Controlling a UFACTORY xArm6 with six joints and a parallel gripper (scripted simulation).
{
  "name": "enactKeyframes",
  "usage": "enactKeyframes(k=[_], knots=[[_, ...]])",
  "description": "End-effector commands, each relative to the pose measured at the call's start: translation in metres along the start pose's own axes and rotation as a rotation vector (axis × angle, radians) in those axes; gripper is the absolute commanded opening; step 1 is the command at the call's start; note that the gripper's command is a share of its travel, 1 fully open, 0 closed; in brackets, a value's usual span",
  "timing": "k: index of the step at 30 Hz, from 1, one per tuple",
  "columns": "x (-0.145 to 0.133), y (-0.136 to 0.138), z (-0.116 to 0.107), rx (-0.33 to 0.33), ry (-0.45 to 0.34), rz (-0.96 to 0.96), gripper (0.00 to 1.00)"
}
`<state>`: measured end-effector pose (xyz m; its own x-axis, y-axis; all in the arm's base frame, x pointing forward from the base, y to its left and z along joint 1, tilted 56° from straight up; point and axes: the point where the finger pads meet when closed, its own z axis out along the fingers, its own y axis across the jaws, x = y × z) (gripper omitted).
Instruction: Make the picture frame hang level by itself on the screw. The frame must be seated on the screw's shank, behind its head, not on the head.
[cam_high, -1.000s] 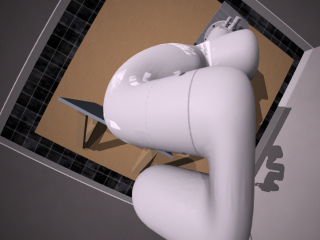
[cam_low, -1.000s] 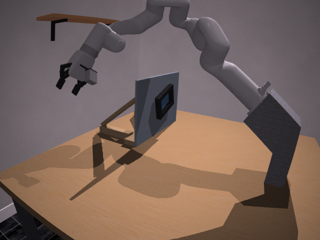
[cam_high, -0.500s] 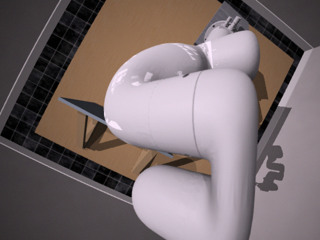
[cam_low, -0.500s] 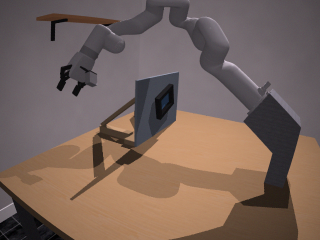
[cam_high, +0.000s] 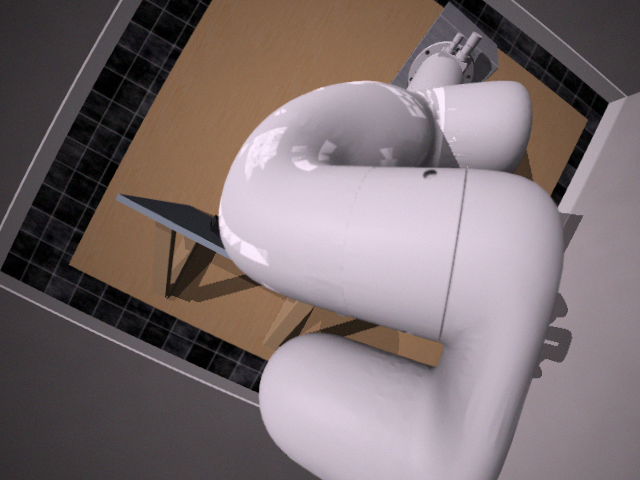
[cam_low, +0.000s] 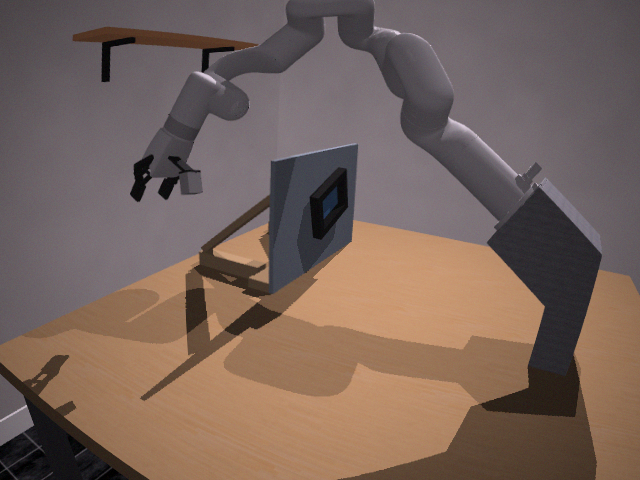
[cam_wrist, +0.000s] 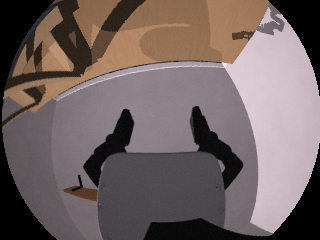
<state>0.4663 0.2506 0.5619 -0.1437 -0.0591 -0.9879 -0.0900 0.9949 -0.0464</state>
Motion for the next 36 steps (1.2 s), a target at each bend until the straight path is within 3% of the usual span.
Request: enactKeyframes(k=[1, 7, 13, 15, 16, 25, 30, 32, 33, 36], knots=[[-0.017, -0.056, 0.028, 0.115, -0.057, -0.071, 1.0], [-0.034, -0.134, 0.043, 0.316, -0.107, -0.204, 1.0], [-0.049, -0.21, 0.043, 0.527, -0.129, -0.356, 1.0], [-0.049, -0.21, 0.043, 0.527, -0.129, -0.356, 1.0], [-0.055, -0.244, 0.045, 0.562, -0.129, -0.383, 1.0], [-0.071, -0.348, 0.023, 0.833, -0.098, -0.601, 1.0], [-0.079, -0.404, 0.006, 0.94, -0.067, -0.693, 1.0], [-0.079, -0.404, 0.006, 0.94, -0.067, -0.693, 1.0], [-0.082, -0.436, -0.001, 0.957, -0.062, -0.708, 1.0], [-0.085, -0.463, -0.011, 0.998, -0.046, -0.746, 1.0]])
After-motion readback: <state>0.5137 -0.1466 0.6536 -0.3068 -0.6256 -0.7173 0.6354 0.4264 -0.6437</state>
